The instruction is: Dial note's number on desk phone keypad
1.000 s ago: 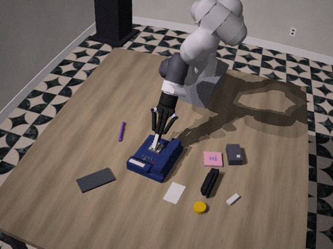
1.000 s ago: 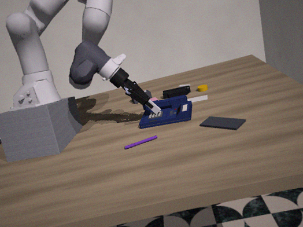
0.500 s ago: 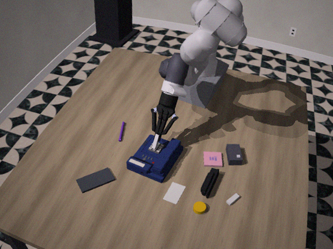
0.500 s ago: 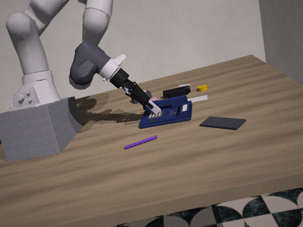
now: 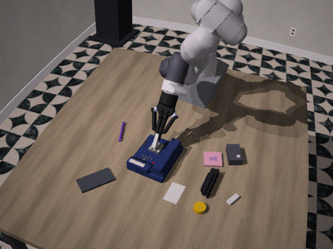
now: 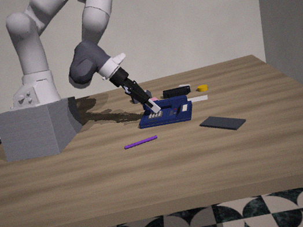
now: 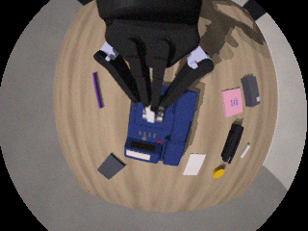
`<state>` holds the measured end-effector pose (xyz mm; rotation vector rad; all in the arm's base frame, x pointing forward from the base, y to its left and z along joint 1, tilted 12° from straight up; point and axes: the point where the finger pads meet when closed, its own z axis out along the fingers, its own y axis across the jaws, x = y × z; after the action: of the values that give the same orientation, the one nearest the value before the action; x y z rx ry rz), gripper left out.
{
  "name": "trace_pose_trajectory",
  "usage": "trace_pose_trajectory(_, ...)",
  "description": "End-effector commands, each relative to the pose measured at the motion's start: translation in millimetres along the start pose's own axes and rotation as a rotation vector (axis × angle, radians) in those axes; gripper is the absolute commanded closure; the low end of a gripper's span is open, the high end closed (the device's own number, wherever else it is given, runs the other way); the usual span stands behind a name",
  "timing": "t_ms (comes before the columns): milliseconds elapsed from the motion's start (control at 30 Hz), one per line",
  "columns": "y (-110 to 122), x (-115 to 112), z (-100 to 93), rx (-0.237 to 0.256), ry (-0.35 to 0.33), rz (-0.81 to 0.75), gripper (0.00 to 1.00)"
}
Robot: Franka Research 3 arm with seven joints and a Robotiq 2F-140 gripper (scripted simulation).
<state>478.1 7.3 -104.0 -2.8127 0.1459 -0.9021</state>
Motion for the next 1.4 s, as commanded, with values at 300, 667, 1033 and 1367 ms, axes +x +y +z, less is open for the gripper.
trace_pose_trajectory(300, -2, 2, -4.5, 0.001, -0.002, -0.002, 1.0)
trace_pose_trajectory(667, -13, -5, -9.2, 0.001, -0.002, -0.002, 1.0)
trace_pose_trajectory(1033, -19, -9, -11.9, 0.001, -0.002, -0.002, 1.0)
trace_pose_trajectory(1367, -19, -11, -7.9, 0.001, -0.002, -0.002, 1.0)
